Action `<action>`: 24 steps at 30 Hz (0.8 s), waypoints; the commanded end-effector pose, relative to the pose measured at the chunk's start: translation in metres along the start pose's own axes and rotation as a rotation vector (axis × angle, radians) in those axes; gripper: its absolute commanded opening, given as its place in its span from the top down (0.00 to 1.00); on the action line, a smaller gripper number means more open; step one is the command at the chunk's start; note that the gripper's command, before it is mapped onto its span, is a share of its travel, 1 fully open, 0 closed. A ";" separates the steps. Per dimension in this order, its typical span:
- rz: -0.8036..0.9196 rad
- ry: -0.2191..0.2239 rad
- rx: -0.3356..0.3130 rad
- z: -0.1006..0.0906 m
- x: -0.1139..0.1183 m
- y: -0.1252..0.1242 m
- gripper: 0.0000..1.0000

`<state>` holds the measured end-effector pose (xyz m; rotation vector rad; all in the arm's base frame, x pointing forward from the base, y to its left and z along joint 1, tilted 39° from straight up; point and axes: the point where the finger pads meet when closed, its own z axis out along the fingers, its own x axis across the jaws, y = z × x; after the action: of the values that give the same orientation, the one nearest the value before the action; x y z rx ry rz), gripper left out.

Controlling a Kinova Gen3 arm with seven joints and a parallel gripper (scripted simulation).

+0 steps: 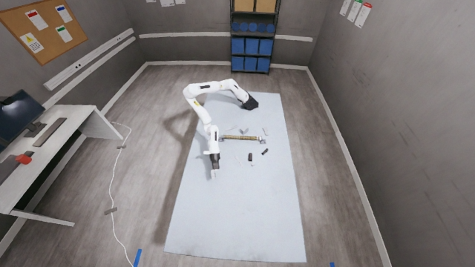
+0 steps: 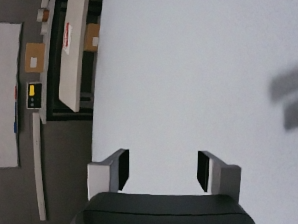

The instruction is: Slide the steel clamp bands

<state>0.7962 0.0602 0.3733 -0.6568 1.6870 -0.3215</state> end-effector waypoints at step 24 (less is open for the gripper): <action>0.002 -0.003 0.001 0.000 -0.003 0.001 1.00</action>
<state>0.7962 0.0601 0.3733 -0.6545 1.6874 -0.3212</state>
